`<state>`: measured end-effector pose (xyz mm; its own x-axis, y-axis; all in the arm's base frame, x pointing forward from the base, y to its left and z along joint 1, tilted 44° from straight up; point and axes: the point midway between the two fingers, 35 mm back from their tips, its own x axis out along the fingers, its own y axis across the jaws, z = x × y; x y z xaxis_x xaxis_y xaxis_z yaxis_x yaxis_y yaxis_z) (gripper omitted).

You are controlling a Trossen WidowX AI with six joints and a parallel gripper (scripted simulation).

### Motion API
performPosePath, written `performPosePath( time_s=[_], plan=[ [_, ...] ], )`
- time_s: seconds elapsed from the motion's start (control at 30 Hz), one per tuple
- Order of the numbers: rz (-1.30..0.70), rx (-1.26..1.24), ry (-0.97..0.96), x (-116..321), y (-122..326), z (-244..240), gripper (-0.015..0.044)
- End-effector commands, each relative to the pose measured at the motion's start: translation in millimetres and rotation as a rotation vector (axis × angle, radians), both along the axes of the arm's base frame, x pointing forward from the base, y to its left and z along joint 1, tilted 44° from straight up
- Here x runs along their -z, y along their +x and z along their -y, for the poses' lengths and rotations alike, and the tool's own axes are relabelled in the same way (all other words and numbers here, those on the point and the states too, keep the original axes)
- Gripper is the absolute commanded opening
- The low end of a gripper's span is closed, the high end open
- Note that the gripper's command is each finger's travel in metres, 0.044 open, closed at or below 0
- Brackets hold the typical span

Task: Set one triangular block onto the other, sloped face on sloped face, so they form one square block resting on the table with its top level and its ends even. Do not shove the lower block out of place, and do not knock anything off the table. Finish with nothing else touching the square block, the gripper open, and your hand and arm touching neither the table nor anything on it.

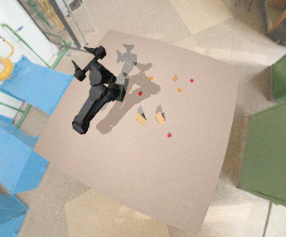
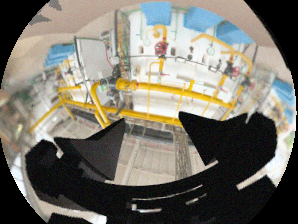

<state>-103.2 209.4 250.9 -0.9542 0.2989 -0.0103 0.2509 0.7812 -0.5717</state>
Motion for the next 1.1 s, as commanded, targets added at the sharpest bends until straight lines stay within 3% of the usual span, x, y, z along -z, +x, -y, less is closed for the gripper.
performPosePath(
  time_s=[0.0, 0.17, 0.33, 0.47, 0.8, 1.07],
  plan=[
    [-0.005, 0.013, -0.021, 0, 1, -2, 0.0426],
    [-0.174, 0.347, -0.548, 8, 44, -59, 0.0440],
    [-0.485, 0.748, -1.097, 33, 110, -104, 0.0440],
    [-0.723, 0.983, -1.371, 52, 153, -116, 0.0440],
    [-1.429, 1.526, -1.797, 101, 253, -105, 0.0440],
    [-2.171, 1.966, -1.798, 134, 322, -60, 0.0440]
  ],
)
